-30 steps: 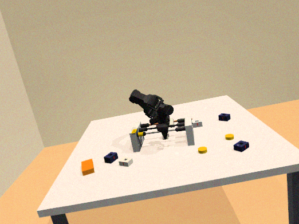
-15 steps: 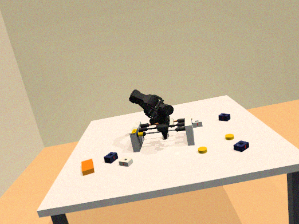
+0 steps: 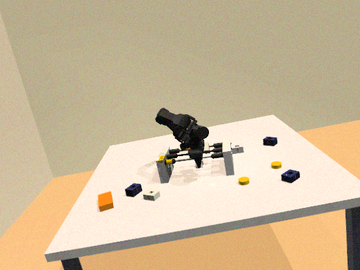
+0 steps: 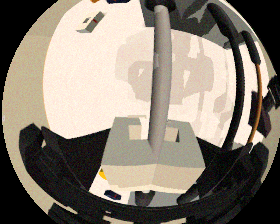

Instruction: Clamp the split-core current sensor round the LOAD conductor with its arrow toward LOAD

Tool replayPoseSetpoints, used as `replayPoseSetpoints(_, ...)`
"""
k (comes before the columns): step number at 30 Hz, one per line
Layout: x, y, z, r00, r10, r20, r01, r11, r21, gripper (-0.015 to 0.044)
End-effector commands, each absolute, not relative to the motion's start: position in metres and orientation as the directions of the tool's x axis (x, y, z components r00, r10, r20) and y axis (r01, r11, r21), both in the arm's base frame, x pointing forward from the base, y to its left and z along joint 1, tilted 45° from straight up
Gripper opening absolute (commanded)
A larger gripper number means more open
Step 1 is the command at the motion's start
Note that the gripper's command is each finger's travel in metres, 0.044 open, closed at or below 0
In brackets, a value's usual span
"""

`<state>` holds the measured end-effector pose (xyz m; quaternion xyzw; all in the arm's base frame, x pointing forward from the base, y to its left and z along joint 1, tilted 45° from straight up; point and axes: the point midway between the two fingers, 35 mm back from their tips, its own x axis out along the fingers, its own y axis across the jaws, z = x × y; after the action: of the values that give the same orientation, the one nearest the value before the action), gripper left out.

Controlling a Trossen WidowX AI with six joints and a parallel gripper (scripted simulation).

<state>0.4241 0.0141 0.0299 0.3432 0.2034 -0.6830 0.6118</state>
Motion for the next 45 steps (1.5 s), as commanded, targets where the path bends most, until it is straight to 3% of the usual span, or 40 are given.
replayPoseSetpoints(1, 0.424, 0.015, 0.03, -0.015, -0.696, -0.718, 0.975, -0.168, 0.142, 0.0)
replayPoseSetpoints(31, 0.424, 0.014, 0.03, -0.013, -0.697, -0.717, 0.975, -0.166, 0.144, 0.0)
replayPoseSetpoints(45, 0.425, 0.026, 0.041, 0.192, -0.718, -0.669, 0.958, -0.011, 0.287, 0.0)
